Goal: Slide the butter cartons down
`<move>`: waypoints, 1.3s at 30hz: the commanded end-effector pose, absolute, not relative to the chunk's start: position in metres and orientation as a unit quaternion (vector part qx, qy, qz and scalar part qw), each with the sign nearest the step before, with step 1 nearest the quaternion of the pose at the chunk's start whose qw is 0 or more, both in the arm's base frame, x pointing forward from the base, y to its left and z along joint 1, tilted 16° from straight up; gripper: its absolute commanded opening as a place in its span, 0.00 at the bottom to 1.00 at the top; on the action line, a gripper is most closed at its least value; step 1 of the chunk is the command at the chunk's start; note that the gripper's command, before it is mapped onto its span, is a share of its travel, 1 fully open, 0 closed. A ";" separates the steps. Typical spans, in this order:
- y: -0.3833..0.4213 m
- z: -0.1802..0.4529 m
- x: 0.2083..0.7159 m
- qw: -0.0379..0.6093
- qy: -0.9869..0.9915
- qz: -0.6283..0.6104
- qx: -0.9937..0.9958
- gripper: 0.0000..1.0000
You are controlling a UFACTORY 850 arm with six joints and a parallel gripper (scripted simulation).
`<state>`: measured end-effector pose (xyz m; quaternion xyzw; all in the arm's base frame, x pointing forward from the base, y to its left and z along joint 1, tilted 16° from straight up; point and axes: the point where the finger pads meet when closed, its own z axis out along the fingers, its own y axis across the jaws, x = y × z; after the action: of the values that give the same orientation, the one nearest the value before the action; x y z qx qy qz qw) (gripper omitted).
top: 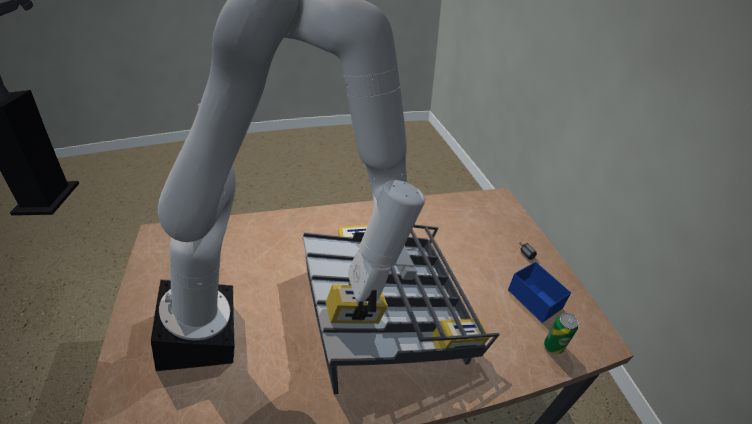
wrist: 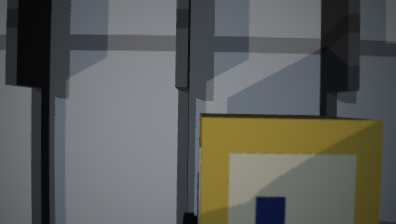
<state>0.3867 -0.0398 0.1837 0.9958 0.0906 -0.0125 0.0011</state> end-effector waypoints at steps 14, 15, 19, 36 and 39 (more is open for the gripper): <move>-0.040 0.183 0.387 0.001 0.091 -0.012 0.996 0.00; -0.040 0.183 0.387 0.001 0.091 -0.012 0.996 0.00; -0.040 0.183 0.387 0.001 0.091 -0.012 0.996 0.00; -0.041 0.180 0.387 0.001 0.091 -0.012 0.996 0.00; -0.040 0.177 0.387 0.001 0.091 -0.012 0.996 0.00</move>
<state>0.3863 -0.0405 0.1791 0.9958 0.0906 -0.0125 0.0011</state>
